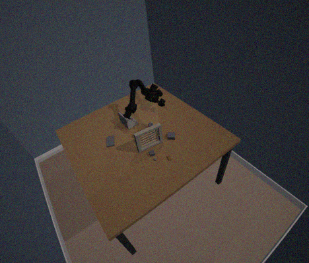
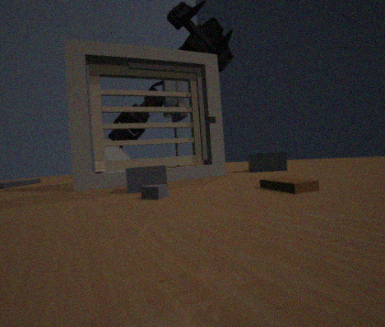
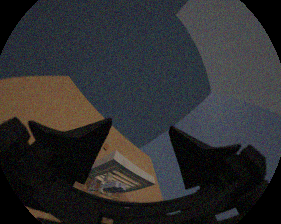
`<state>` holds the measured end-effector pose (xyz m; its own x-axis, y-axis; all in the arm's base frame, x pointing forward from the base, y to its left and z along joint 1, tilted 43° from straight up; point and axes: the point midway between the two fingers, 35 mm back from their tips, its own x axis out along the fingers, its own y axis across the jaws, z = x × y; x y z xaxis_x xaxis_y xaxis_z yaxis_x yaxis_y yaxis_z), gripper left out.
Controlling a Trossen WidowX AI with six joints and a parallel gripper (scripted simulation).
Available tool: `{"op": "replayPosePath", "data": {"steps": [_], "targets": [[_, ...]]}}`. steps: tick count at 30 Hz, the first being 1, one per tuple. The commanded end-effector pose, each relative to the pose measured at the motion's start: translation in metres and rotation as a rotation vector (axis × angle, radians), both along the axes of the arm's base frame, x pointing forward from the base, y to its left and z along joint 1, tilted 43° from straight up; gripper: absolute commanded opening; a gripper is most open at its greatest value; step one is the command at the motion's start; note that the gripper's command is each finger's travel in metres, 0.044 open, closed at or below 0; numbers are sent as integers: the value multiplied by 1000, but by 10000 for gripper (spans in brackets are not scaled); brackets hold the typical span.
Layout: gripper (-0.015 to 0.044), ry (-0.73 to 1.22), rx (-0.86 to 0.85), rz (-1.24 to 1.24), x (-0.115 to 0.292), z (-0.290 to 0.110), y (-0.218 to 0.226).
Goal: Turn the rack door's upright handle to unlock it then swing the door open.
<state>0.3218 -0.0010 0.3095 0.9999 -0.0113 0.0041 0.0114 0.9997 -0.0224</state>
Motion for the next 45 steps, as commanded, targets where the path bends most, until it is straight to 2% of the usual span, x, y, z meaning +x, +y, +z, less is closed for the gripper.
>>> {"op": "replayPosePath", "data": {"steps": [1, 4, 25, 45], "targets": [[374, 5, -1, 1, 1, -1, 0], [296, 71, -13, 14, 8, -9, 0], [296, 659, -14, 169, 43, -89, -11], [296, 1147, 210, 366, 30, -140, -18]]}}
